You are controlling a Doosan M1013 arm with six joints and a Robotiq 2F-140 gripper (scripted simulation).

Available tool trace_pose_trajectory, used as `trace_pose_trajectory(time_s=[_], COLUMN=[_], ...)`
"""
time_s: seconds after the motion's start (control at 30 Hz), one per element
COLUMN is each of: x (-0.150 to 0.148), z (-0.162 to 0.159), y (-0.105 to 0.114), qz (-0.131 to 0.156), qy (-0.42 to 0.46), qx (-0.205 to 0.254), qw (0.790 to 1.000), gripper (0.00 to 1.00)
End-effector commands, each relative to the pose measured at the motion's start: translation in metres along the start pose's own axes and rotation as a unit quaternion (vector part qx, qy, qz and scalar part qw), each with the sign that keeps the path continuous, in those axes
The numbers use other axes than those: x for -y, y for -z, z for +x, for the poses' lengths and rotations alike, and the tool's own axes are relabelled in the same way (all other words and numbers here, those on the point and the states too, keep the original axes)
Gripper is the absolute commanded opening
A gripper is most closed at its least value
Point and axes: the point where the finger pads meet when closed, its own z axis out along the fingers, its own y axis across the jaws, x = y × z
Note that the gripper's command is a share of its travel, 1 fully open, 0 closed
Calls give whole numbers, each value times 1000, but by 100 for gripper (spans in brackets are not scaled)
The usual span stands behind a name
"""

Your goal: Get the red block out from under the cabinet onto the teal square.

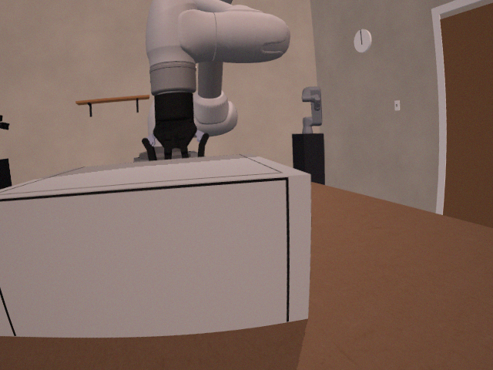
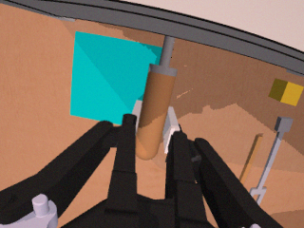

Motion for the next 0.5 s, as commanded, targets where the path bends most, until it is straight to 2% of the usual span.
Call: trace_pose_trajectory(time_s=[0.0, 0.47], x=[0, 0], z=[-5, -28], y=[0, 0], qz=[0, 0], qy=[0, 0], qx=[0, 0], qw=[1000, 1000], gripper=[0, 0])
